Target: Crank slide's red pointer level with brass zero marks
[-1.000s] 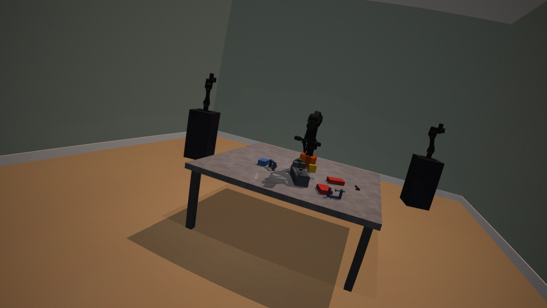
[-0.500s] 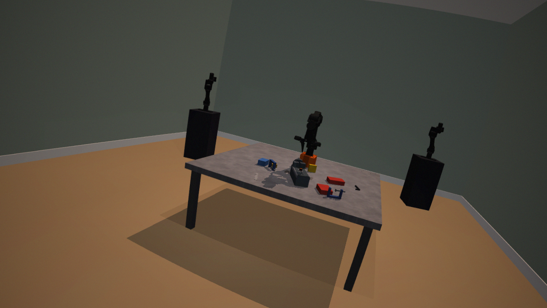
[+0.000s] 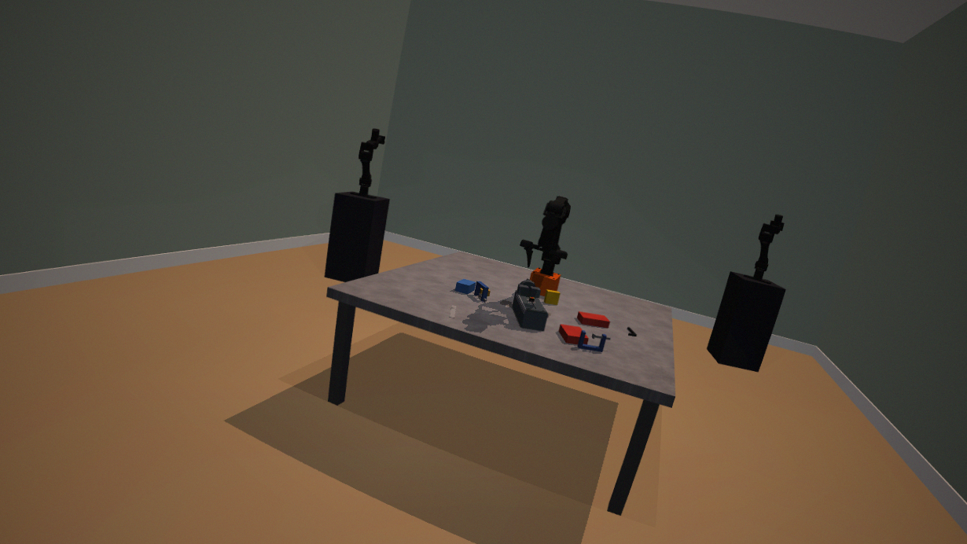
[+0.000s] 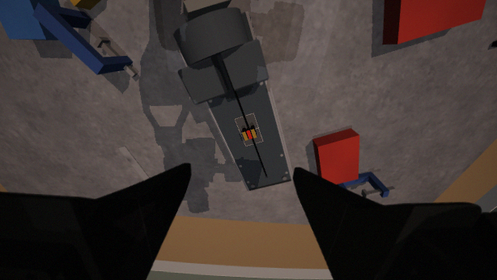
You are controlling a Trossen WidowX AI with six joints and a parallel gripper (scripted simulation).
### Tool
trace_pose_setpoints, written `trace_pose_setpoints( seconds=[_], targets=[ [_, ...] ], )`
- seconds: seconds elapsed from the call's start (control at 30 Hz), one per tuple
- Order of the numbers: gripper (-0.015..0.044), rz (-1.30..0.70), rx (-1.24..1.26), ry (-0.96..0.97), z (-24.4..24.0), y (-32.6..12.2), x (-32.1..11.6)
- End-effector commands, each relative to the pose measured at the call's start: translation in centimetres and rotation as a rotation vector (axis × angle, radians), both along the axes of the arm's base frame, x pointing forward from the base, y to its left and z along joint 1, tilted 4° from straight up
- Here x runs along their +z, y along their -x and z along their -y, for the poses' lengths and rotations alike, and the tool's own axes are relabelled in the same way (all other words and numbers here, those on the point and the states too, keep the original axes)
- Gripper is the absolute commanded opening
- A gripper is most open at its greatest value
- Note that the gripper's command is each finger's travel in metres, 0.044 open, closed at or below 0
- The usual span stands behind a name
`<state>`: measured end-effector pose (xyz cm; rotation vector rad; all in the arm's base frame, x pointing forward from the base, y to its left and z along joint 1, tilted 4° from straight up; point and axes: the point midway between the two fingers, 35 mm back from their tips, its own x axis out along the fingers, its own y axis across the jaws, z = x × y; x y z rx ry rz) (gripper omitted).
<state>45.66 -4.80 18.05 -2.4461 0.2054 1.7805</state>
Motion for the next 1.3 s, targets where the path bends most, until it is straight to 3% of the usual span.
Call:
trace_pose_setpoints(
  seconds=[0.0,0.4,0.97,1.27],
  targets=[
    [0.0309,0.000,0.000,0.000,0.00,0.00,0.00],
    [0.0000,0.000,0.000,0.000,0.00,0.00,0.00],
    [0.0000,0.000,0.000,0.001,0.01,0.00,0.00],
    [0.0236,0.000,0.000,0.001,0.01,0.00,0.00]
  ],
)
